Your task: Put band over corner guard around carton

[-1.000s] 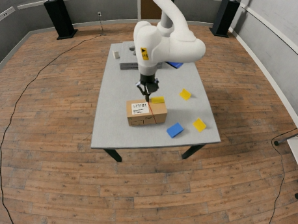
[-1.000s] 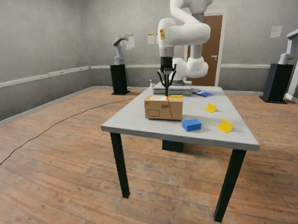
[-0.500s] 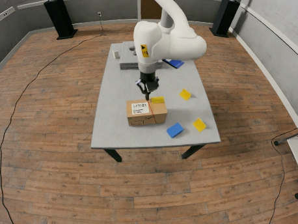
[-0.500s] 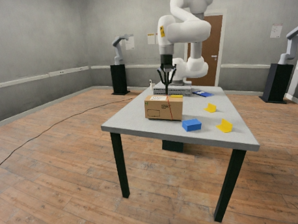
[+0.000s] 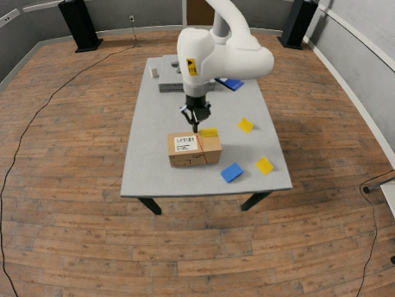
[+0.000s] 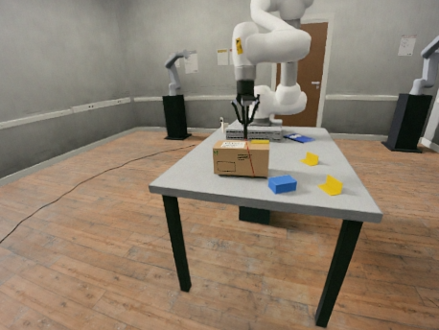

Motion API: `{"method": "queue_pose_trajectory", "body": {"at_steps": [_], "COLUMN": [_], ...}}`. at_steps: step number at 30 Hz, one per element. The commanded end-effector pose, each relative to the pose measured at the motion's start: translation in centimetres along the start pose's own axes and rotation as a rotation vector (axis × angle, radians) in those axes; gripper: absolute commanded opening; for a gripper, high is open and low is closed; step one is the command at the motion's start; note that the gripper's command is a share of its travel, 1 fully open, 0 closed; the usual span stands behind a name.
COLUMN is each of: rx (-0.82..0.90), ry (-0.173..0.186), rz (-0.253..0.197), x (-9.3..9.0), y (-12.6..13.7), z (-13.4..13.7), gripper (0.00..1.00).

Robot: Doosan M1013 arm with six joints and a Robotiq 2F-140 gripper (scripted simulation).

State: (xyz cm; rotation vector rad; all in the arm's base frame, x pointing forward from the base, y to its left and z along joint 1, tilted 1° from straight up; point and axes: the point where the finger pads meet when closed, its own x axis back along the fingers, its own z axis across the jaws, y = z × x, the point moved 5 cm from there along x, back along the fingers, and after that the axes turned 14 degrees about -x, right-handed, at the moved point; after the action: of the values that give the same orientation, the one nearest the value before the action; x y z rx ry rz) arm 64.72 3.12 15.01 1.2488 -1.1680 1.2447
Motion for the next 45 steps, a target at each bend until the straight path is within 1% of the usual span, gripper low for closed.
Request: {"method": "queue_pose_trajectory", "body": {"at_steps": [1, 13, 37, 45], "rx": [0.0, 0.0, 0.0, 0.0], "ry": [0.0, 0.0, 0.0, 0.0], "rz": [0.002, 0.002, 0.002, 0.001], "x": [0.1, 0.1, 0.1, 0.1], "y": [0.0, 0.2, 2.5, 2.9], "z": [0.0, 0.0, 0.1, 0.2], "gripper": [0.1, 0.1, 0.1, 0.1]}}
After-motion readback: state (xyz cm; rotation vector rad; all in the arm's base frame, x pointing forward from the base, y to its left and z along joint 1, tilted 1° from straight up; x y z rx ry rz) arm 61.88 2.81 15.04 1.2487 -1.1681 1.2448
